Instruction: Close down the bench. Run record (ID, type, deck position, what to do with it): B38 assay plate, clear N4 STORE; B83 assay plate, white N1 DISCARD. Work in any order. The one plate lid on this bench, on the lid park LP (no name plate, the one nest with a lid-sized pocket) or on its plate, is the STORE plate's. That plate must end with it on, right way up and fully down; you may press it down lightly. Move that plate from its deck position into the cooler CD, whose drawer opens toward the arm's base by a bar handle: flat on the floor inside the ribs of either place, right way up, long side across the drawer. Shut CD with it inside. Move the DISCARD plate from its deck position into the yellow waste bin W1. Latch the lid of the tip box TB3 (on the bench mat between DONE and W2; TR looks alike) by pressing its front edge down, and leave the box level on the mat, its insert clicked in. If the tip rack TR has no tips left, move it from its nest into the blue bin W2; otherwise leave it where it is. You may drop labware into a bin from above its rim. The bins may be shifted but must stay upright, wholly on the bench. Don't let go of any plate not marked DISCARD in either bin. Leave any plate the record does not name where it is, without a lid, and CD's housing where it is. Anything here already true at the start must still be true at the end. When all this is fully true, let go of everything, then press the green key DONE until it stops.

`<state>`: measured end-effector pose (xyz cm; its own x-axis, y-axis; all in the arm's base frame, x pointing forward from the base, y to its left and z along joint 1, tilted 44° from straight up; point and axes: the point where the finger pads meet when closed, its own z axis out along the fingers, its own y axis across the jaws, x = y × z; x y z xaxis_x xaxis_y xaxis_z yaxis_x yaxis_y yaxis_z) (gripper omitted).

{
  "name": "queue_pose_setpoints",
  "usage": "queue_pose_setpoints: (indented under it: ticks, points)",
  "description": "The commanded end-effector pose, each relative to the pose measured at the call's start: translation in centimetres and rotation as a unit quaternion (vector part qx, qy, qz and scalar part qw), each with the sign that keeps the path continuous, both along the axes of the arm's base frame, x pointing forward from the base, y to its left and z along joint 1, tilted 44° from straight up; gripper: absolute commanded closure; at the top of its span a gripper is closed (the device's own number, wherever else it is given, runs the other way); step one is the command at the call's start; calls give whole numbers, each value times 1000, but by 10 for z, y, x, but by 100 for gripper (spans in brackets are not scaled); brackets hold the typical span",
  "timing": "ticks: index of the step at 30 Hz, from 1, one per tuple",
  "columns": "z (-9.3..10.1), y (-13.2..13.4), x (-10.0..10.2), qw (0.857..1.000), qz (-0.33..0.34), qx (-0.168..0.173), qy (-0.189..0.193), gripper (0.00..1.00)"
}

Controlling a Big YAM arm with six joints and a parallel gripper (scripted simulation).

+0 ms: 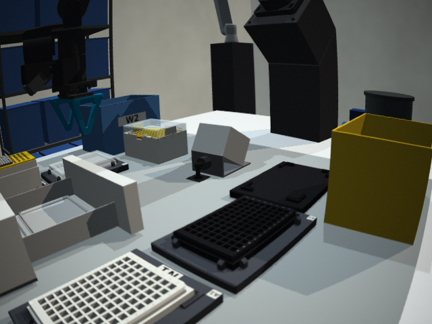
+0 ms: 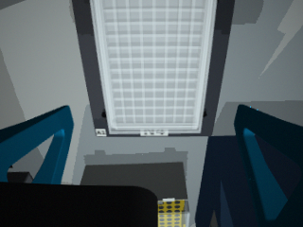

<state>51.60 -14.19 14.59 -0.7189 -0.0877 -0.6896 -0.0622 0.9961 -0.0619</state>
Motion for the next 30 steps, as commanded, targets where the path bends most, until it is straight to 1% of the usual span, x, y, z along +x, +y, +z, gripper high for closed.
queue_pose_setpoints:
  ticks: [1,4,7,11,14,15,17,18,20,25,30]
  points:
    - [15,-4,-7,1000,0,-6,-10,0]
    - [24,-7,-7,1000,-2,-8,-15,0]
    - [22,-3,-12,1000,2,-6,-10,0]
    - [27,-6,-16,1000,-2,-7,-12,0]
    - [27,-6,-17,1000,-2,-7,-11,0]
    - [11,1,-16,1000,6,0,6,0]
    - [29,-1,-19,1000,4,-6,-10,0]
    - [30,-3,-21,1000,1,-6,-10,0]
    - [38,-7,-20,1000,-1,-8,-16,0]
    - [36,-2,-27,1000,2,-6,-10,0]
    - [43,-6,-31,1000,-2,-7,-12,0]
